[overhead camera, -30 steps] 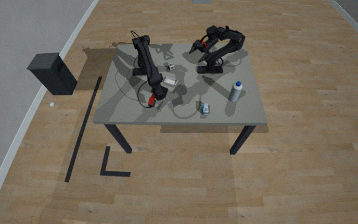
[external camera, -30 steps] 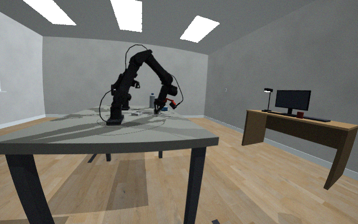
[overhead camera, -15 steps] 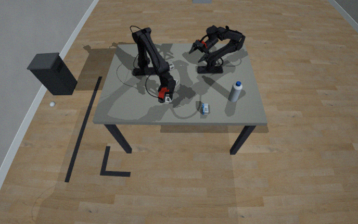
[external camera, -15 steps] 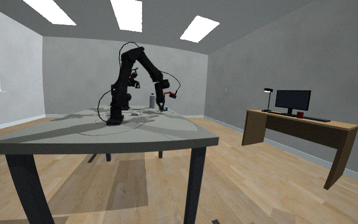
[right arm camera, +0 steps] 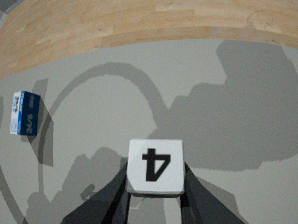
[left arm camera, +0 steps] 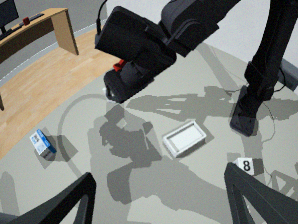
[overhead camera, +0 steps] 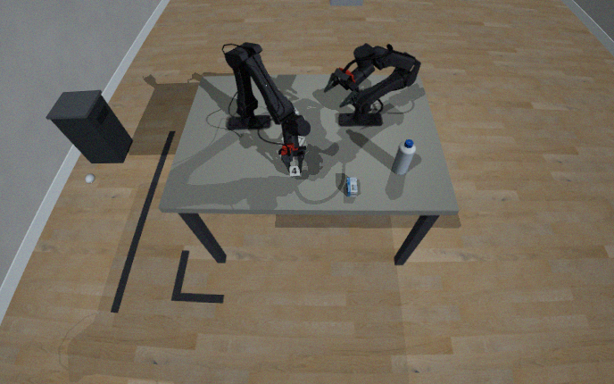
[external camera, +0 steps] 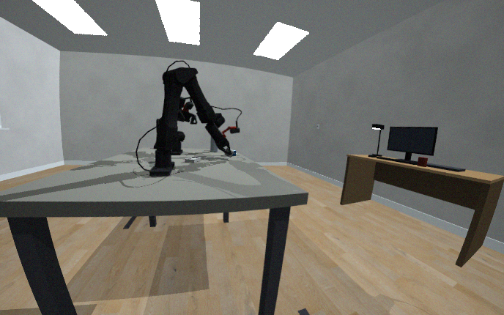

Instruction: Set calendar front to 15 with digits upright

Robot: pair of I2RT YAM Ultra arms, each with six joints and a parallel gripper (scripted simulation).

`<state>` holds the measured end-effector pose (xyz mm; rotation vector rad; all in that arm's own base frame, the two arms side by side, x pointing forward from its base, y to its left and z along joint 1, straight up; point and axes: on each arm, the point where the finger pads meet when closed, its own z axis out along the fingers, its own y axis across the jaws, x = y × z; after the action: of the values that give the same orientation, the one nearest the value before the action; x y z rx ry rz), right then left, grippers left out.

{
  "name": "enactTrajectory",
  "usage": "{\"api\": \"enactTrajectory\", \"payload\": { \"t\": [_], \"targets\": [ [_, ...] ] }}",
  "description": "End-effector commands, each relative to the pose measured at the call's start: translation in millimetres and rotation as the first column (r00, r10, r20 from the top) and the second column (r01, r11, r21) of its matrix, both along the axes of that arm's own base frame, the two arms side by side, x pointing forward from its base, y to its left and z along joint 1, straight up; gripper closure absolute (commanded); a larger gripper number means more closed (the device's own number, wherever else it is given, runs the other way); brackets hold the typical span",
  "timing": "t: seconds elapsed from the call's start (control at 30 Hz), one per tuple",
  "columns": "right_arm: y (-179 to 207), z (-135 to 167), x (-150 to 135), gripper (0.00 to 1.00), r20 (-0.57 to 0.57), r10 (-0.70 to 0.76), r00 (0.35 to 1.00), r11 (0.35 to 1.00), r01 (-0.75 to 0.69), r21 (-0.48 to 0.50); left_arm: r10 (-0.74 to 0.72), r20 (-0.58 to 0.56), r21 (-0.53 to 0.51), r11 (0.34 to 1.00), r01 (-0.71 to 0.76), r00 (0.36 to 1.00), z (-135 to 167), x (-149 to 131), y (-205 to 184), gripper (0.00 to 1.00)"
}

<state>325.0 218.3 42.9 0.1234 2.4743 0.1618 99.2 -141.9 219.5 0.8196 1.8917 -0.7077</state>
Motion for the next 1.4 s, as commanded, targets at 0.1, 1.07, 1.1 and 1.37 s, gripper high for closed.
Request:
{"api": "enactTrajectory", "payload": {
  "t": [0.1, 1.07, 1.1, 1.37],
  "targets": [
    [-5.6, 13.0, 0.7, 0.65, 0.337, -0.046, 0.940, 0.998, 0.056, -0.020, 0.000, 0.007, -0.004, 1.000, 0.000, 1.000, 3.2, 1.1, -0.3, 0.00],
    [-58.2, -11.8, -71.4, 0.65, 0.461, 0.007, 0.887, 0.987, 0.067, -0.146, 0.000, 0.007, -0.004, 1.000, 0.000, 1.000, 3.2, 1.1, -0.3, 0.00],
    [-60.0, -11.2, -70.5, 0.65, 0.461, 0.009, 0.888, 0.986, 0.069, -0.152, 0.000, 0.007, -0.004, 1.000, 0.000, 1.000, 3.2, 1.1, -0.3, 0.00],
    [-61.3, -16.4, -70.5, 0.65, 0.458, 0.007, 0.889, 0.986, 0.070, -0.151, 0.000, 0.007, -0.004, 1.000, 0.000, 1.000, 3.2, 1.1, -0.3, 0.00]
  ]
}}
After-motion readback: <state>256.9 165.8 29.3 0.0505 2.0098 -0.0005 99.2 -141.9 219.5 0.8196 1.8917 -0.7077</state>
